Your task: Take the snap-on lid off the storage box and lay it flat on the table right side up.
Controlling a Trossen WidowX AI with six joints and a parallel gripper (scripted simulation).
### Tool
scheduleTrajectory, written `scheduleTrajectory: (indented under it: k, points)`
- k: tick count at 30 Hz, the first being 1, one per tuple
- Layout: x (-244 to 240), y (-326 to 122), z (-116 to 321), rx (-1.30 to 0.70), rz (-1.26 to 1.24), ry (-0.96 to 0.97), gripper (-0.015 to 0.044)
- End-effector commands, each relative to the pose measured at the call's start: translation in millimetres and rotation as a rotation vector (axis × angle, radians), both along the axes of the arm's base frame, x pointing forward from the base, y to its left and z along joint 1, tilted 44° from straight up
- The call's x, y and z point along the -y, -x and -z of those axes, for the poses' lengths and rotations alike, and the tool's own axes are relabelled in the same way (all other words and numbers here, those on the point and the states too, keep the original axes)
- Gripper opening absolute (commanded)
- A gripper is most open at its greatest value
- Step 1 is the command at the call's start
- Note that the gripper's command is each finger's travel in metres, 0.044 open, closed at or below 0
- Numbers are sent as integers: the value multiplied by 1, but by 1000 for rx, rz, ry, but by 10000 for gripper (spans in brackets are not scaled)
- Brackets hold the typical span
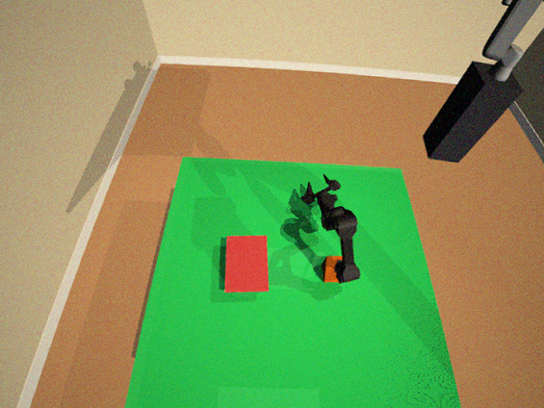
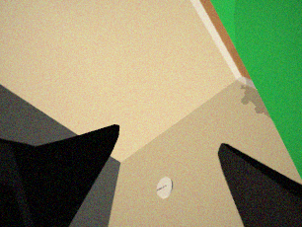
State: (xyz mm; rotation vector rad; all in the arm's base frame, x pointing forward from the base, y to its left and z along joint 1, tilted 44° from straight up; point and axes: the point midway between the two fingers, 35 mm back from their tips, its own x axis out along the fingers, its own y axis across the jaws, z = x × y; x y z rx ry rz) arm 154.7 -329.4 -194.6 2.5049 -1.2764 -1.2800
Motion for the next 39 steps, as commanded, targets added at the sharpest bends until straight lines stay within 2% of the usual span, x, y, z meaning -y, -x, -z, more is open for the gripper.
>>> scheduleTrajectory:
  k: [1,6,7,11,19,21,29,32,39]
  points:
    - [1,0,-1,0,0,0,374]
    - [25,-4,-26,0,0,1,243]
    - [25,-4,-26,0,0,1,235]
    - [23,-12,-30,-14,-49,-6,235]
    - [-20,-89,-80,-117,-638,-37,235]
    - [-26,-95,-85,-119,-689,-37,235]
    - [-111,-142,-158,-69,-1262,5,235]
    - [-129,-146,-173,-46,-1358,21,235]
    - [-217,-148,-252,128,-1772,135,235]
